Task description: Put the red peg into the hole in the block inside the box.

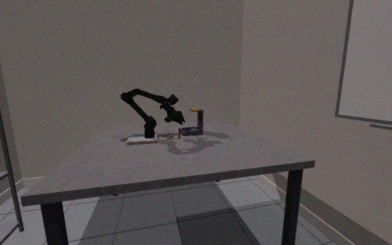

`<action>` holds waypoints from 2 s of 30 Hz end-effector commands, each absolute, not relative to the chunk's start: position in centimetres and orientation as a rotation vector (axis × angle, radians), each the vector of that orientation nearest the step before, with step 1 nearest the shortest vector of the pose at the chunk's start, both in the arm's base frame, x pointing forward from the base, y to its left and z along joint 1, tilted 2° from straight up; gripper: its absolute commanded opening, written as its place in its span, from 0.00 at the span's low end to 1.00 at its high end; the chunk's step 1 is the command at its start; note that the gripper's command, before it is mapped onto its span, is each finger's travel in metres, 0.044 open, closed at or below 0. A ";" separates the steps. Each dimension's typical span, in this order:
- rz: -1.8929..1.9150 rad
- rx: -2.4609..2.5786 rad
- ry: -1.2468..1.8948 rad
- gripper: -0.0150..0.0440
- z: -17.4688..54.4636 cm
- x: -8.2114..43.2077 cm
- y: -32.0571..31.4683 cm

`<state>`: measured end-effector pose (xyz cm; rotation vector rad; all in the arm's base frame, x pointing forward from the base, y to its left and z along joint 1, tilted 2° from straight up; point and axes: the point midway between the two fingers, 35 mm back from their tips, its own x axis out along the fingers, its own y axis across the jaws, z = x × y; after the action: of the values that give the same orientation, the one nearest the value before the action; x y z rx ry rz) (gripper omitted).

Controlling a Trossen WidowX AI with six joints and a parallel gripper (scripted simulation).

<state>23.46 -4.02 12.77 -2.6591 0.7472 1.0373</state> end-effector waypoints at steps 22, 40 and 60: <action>1.053 -2.671 0.732 0.63 12.3 22.6 -4.0; 1.052 -2.671 0.732 0.63 9.3 23.0 -4.1; 1.053 -2.671 0.732 0.63 6.1 22.8 -4.3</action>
<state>23.01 -4.28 6.86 -2.6710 0.7351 1.0374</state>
